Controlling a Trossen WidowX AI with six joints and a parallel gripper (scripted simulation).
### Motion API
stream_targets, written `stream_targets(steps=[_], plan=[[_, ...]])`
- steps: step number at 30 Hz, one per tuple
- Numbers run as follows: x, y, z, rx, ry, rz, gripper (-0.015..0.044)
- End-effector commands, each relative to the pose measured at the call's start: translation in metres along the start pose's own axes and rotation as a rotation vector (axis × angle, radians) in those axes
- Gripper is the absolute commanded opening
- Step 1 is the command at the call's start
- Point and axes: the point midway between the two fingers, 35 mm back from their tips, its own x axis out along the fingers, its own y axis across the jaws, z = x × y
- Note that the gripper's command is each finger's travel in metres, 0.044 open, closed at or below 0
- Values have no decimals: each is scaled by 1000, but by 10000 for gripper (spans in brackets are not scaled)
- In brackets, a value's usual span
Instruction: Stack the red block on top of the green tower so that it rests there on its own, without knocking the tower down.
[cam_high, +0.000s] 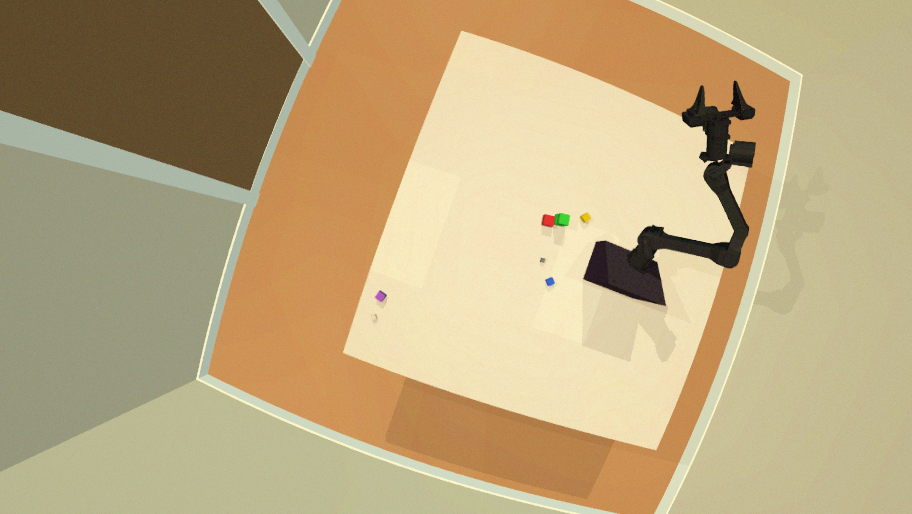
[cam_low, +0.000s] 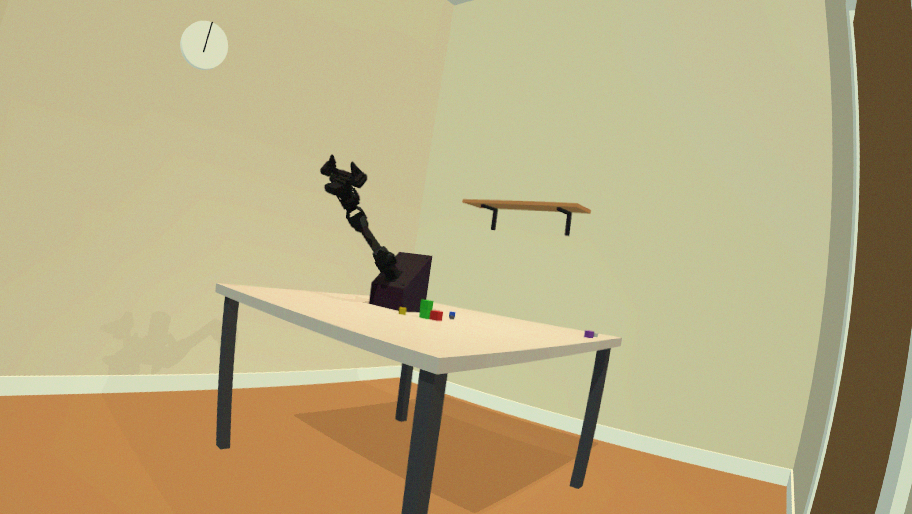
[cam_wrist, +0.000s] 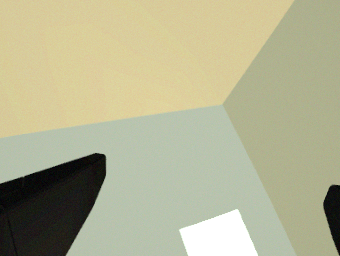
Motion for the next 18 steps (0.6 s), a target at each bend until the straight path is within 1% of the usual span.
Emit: stream_targets(steps=[1, 10, 14, 18], plan=[[14, -41, 28, -30, -67, -103, 440], [24, -131, 78, -134, -209, -363, 440], [17, -191, 95, -195, -241, -547, 440], [3, -248, 105, -263, -243, -734, 440]])
